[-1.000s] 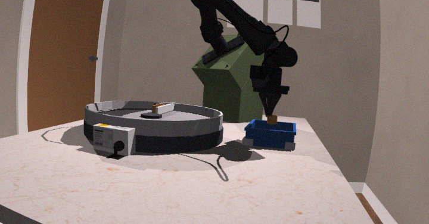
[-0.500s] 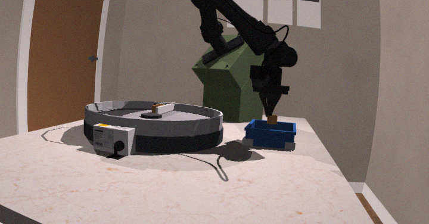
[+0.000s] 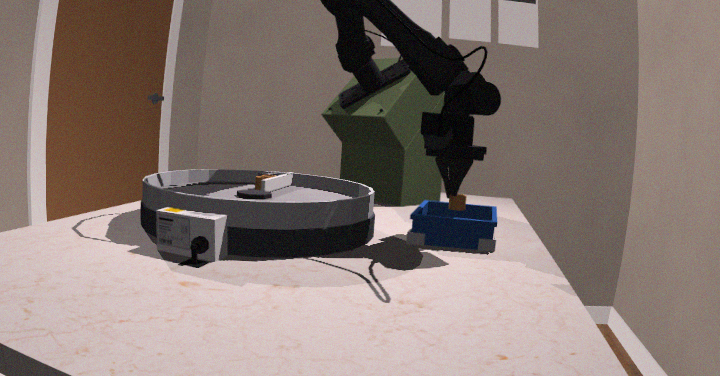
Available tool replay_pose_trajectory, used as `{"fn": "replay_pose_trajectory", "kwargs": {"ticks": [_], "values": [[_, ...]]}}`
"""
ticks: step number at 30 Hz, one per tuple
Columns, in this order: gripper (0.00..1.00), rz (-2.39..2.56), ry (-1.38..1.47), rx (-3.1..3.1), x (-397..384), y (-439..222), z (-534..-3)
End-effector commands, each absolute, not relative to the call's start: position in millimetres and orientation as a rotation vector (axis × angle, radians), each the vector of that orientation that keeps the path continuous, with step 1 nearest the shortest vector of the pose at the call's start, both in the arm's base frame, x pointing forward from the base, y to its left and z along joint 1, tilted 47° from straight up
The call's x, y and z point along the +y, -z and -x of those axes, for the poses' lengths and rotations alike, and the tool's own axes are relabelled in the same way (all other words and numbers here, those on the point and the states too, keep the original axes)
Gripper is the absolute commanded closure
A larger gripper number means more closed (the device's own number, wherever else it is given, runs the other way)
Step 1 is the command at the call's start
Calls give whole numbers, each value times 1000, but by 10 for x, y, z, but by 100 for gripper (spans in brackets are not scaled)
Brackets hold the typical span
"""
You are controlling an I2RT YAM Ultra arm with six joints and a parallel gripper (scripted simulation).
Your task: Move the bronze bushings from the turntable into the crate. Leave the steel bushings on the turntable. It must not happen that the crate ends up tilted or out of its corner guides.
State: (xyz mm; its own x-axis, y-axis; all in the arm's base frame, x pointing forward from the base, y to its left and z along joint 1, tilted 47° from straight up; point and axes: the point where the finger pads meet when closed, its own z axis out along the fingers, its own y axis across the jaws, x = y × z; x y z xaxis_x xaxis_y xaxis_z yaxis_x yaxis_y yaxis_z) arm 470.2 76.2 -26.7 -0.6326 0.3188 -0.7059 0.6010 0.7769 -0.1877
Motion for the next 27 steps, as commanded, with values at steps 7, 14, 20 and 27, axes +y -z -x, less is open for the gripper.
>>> {"fn": "replay_pose_trajectory", "kwargs": {"ticks": [7, 14, 20, 27], "values": [[100, -668, 462, 2243, 1007, 33, -4827], [100, -668, 462, 2243, 1007, 33, -4827], [100, -668, 462, 2243, 1007, 33, -4827], [100, -668, 462, 2243, 1007, 33, -4827]]}}
